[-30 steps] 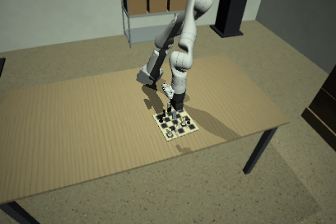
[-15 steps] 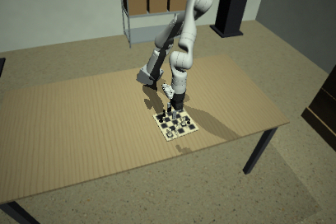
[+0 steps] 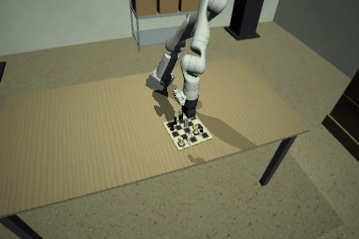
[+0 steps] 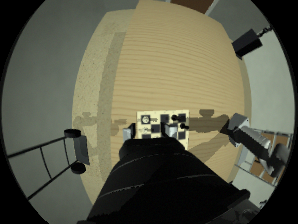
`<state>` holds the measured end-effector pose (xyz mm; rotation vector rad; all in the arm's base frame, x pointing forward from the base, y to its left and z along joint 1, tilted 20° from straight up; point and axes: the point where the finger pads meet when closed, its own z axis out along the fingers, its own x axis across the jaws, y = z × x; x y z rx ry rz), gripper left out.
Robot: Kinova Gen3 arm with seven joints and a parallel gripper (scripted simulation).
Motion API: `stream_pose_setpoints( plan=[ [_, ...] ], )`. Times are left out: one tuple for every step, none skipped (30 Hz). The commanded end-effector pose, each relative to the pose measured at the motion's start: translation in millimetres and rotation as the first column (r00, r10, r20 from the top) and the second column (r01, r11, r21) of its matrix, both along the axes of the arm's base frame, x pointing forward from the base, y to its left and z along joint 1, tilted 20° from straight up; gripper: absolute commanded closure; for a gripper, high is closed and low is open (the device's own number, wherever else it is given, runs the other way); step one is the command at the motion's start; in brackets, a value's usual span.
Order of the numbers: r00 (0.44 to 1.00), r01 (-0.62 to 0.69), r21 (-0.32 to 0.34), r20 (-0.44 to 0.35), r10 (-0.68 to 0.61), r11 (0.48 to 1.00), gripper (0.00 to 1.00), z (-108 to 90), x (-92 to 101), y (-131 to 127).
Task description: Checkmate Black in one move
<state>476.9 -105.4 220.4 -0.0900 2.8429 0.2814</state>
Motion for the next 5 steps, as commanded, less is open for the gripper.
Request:
stream_pose_setpoints(
  plan=[
    [1.0, 0.001, 0.0, 0.002, -0.001, 1.0, 0.0, 0.9, 0.2, -0.4],
    [1.0, 0.001, 0.0, 0.002, -0.001, 1.0, 0.0, 0.9, 0.2, -0.4],
    [1.0, 0.001, 0.0, 0.002, -0.001, 1.0, 0.0, 0.9, 0.2, -0.4],
    [1.0, 0.001, 0.0, 0.002, -0.001, 1.0, 0.0, 0.9, 0.2, -0.4],
    [1.0, 0.001, 0.0, 0.002, -0.001, 1.0, 0.0, 0.9, 0.2, -0.4]
  ],
)
